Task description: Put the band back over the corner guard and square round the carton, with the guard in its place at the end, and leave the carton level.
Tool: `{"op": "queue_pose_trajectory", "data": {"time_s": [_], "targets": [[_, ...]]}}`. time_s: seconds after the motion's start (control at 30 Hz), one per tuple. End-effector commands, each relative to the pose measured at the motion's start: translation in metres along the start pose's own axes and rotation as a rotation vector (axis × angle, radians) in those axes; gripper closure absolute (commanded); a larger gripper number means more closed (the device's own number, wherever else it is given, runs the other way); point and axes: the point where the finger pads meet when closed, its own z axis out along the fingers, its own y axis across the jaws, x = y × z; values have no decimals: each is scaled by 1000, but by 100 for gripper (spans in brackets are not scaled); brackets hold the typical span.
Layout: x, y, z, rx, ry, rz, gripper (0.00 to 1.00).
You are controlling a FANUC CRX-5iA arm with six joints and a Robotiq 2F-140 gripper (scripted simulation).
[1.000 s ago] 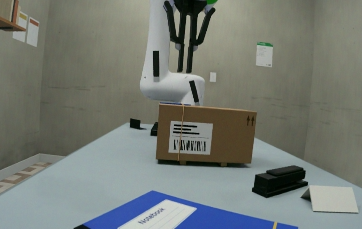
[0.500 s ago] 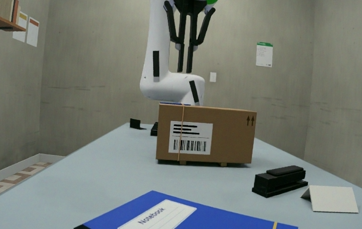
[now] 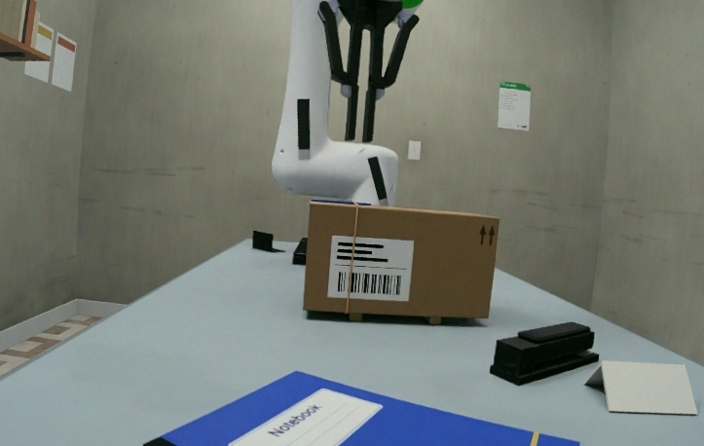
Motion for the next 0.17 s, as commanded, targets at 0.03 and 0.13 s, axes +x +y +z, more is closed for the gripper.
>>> {"op": "queue_pose_trajectory", "data": {"time_s": [0.03, 0.13], "targets": [[0, 0, -1, -1, 2, 0, 82], [0, 0, -1, -1, 2, 0, 82]]}}
